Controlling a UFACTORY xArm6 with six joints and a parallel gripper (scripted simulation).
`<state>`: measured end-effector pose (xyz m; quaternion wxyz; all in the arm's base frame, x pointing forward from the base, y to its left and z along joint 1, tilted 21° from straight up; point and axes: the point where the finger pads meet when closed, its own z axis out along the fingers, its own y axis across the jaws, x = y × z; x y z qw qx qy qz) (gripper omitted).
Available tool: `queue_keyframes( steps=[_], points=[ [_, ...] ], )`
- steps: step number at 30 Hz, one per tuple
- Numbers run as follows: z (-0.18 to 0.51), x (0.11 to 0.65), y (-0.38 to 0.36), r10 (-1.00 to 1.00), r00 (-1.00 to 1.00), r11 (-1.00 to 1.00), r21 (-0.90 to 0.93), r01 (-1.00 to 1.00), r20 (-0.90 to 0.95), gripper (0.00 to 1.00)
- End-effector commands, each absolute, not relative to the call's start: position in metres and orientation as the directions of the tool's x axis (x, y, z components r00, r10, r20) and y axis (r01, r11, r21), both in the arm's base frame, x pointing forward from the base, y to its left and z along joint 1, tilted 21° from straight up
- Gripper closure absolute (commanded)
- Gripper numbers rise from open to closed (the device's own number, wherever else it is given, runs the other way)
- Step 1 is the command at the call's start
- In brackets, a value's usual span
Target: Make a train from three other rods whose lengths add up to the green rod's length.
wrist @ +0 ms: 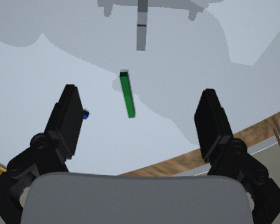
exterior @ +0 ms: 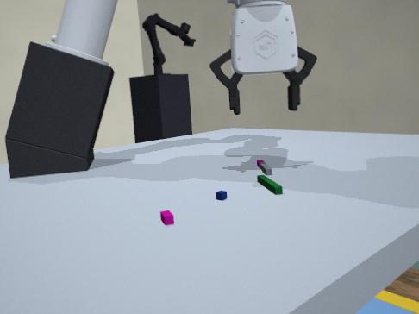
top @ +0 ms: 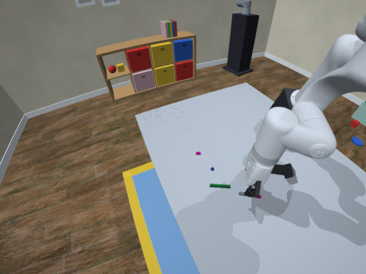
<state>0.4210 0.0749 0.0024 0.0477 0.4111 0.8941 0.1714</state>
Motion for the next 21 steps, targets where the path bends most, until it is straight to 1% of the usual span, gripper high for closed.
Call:
queue_keyframes(
  steps=[1,9,19,21],
  points=[
    [0.004,0.422,0.075,0.752,-0.657,0.603,0.348,0.718,0.054,0.0],
    [0.012,0.42,0.072,0.752,-0.657,0.603,0.348,0.718,0.054,0.0],
    [0.055,0.409,0.06,0.752,-0.657,0.603,0.348,0.718,0.054,0.0],
    [0.055,0.409,0.06,0.752,-0.657,0.603,0.348,0.718,0.054,0.0]
  ],
)
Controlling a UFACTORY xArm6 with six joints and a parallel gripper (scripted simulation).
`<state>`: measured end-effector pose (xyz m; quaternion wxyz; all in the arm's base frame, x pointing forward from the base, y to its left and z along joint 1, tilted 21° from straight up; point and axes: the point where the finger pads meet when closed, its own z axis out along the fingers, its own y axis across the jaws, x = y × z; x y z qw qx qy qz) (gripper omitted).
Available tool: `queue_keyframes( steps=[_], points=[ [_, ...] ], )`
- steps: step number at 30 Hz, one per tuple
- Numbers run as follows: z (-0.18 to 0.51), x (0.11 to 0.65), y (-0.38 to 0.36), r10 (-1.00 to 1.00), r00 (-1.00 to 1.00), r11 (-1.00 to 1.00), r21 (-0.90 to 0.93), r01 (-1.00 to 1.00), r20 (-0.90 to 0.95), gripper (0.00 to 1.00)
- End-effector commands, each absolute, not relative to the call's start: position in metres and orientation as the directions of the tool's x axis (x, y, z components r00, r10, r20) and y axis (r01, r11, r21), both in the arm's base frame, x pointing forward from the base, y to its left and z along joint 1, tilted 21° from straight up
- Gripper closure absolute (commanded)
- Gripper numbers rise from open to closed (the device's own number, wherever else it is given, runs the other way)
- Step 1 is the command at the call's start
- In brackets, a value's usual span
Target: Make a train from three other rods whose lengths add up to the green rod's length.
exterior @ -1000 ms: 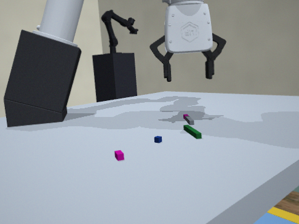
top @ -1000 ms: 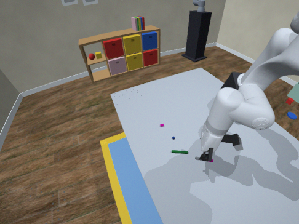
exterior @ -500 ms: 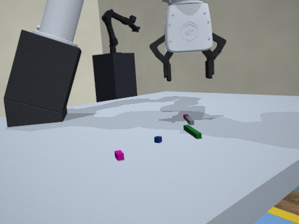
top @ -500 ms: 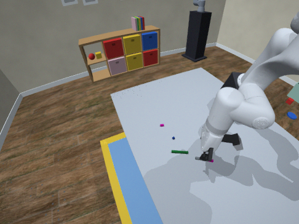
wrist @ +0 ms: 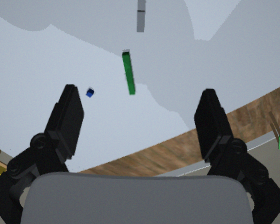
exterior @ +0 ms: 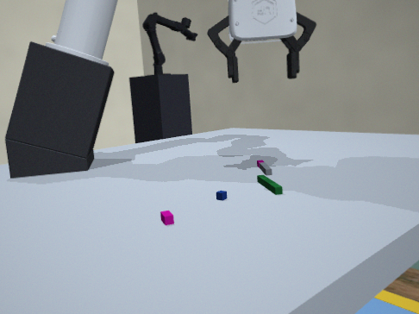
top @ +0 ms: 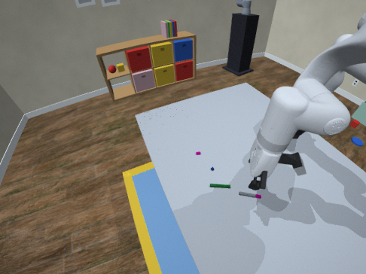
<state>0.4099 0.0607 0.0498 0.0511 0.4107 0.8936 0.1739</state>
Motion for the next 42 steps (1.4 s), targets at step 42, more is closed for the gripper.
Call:
queue_keyframes(
  steps=[42],
  points=[
    [0.085,0.402,0.051,0.752,-0.657,0.603,0.348,0.718,0.054,0.0]
  ],
)
